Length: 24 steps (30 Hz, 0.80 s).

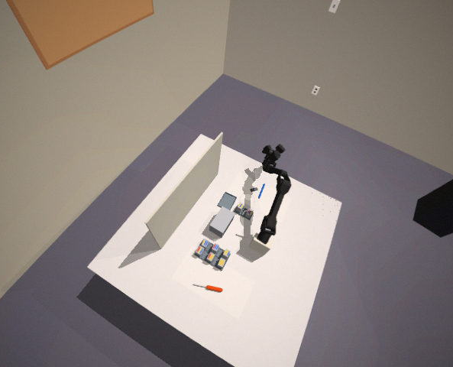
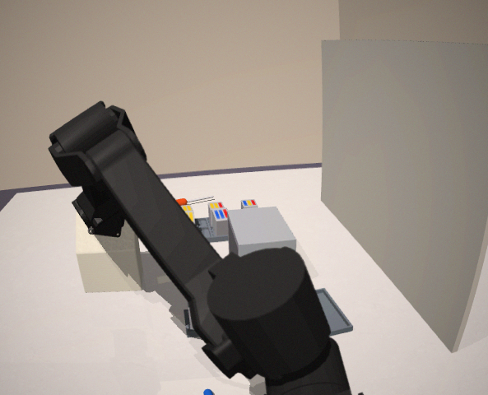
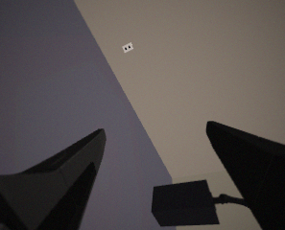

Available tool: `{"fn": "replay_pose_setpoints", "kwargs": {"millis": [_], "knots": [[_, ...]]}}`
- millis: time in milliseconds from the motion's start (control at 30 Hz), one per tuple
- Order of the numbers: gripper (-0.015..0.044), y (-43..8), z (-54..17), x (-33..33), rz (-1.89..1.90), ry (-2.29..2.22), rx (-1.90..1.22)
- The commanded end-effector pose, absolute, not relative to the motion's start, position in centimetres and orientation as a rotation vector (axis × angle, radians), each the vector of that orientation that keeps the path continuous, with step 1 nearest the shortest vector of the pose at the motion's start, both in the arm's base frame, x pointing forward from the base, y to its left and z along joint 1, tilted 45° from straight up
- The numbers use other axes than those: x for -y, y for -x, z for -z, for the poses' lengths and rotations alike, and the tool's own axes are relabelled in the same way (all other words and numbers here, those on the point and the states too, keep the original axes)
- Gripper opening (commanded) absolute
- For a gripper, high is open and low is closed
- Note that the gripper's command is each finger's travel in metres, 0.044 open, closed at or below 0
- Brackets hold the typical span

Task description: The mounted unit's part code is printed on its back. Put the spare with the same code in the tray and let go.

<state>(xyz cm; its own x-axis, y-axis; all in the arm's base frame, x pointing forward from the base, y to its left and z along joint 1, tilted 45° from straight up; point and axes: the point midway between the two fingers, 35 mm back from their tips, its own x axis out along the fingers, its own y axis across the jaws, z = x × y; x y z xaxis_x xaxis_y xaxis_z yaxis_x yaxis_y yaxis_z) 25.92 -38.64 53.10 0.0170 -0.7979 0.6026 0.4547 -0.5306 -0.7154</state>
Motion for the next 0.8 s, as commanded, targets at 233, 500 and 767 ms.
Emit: {"fn": "replay_pose_setpoints", "kwargs": {"millis": [233, 500, 767], "knots": [[0.0440, -25.6, -53.0, 38.9, 1.691, 1.345, -0.395], [0.0440, -24.8, -51.1, 41.5, 1.683, 1.299, -0.460], [0.0440, -31.8, -47.0, 40.0, 1.428, 1.163, -0.437]]}}
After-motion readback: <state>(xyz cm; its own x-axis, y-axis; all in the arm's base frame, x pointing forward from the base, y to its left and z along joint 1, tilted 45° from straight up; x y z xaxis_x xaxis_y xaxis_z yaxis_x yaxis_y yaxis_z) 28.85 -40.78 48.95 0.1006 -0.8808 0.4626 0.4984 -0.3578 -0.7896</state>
